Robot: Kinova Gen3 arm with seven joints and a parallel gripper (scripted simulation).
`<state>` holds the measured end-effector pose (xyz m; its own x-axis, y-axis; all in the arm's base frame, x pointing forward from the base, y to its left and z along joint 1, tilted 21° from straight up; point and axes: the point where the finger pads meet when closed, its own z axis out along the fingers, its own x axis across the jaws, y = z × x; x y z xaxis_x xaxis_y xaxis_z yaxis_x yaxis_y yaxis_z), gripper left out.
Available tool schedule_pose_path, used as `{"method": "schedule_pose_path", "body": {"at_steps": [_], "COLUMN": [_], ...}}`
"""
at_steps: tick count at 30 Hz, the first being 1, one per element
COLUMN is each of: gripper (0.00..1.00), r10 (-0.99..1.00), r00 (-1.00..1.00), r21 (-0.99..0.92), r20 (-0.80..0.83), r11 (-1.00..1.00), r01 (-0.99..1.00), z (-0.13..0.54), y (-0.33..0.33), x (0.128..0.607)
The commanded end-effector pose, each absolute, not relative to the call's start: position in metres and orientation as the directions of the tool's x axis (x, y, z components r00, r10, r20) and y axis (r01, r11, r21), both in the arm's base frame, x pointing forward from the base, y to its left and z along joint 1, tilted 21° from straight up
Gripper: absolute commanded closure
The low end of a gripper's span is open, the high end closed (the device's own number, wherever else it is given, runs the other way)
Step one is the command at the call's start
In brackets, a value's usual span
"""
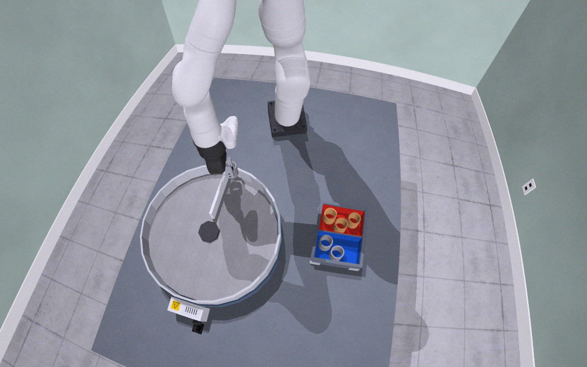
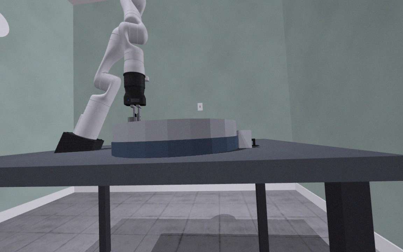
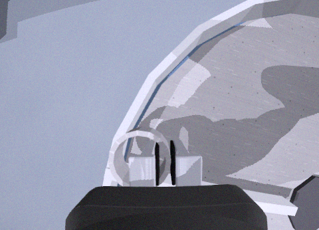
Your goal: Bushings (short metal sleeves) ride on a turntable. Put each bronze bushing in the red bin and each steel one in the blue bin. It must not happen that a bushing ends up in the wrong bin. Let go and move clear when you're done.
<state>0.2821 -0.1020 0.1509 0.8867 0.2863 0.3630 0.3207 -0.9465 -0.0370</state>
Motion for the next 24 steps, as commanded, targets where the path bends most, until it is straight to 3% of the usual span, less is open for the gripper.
{"method": "schedule_pose_path", "body": {"at_steps": [1,24], "gripper": [1.0,1.0], "r10": [0.286,0.286], "r00": [0.887,0.887], "r21": [-0.035,-0.035], "r20": [0.363,0.363], "r11": [-0.947,-0.947], "r01": [0.32,0.32], "z": [0.1523,0.1585], "y": [-0.1028,-0.1038], "x": [0.2819,0.2797]}}
